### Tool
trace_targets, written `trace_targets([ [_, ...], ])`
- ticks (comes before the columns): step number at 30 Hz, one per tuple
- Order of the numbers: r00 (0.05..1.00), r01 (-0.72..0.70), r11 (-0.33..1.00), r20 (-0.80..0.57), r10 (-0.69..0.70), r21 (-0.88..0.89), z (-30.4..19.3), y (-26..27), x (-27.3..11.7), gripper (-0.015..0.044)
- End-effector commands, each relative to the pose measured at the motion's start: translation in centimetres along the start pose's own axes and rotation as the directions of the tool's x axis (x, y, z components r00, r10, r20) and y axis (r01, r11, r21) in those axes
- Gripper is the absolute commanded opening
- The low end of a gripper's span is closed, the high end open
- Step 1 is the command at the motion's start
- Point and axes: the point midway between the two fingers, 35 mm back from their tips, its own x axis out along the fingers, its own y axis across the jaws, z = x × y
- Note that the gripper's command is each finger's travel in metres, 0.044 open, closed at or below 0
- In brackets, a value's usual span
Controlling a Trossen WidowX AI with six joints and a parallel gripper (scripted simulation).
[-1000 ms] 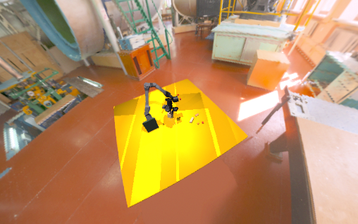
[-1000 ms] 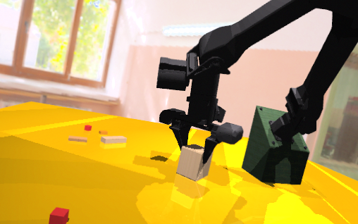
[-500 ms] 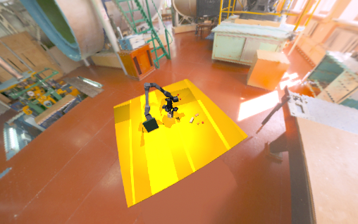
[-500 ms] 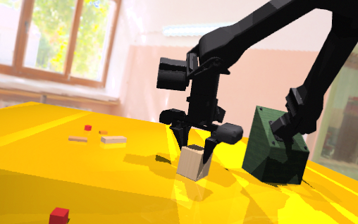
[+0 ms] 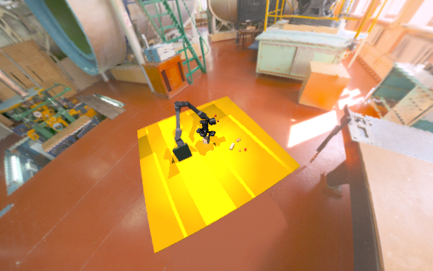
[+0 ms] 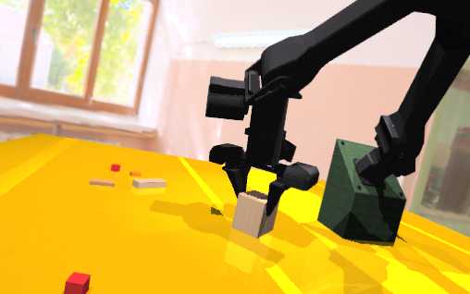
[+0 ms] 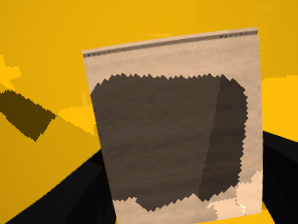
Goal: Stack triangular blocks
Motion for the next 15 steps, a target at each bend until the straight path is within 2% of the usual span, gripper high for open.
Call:
trace_targets([
  [1,1.0,0.0,1.0,0.0,0.0,0.0,0.0,0.0,0.0,0.0],
  [8,1.0,0.003,1.0,-0.004,-0.003,0.005,-0.03,-0.03,0.05,0.0],
  [15,1.0,0.0,1.0,0.0,0.0,0.0,0.01,0.0,0.01,0.0184],
])
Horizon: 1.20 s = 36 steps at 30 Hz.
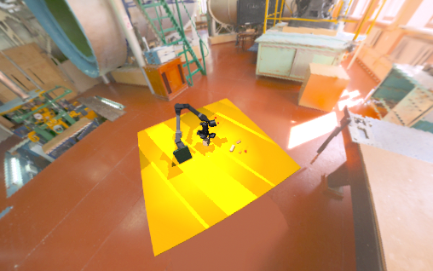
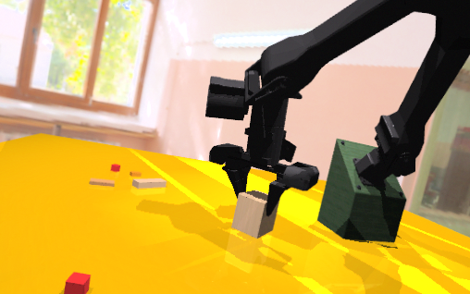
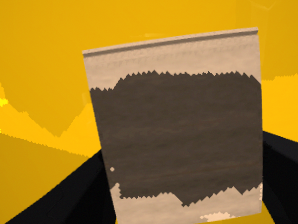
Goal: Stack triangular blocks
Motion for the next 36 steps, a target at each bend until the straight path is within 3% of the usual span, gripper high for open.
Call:
trace_targets([
  [1,1.0,0.0,1.0,0.0,0.0,0.0,0.0,0.0,0.0,0.021],
  [10,1.0,0.0,1.0,0.0,0.0,0.0,0.0,0.0,0.0,0.044],
  [17,1.0,-0.001,1.0,0.0,0.001,0.0,0.0,0.1,-0.3,0.044],
  [25,1.0,-0.004,1.0,0.003,0.004,0.0,0.0,0.1,-10.8,0.044],
  [36,1.0,-0.019,1.0,-0.012,0.019,0.005,-0.2,0.5,-10.7,0.044],
])
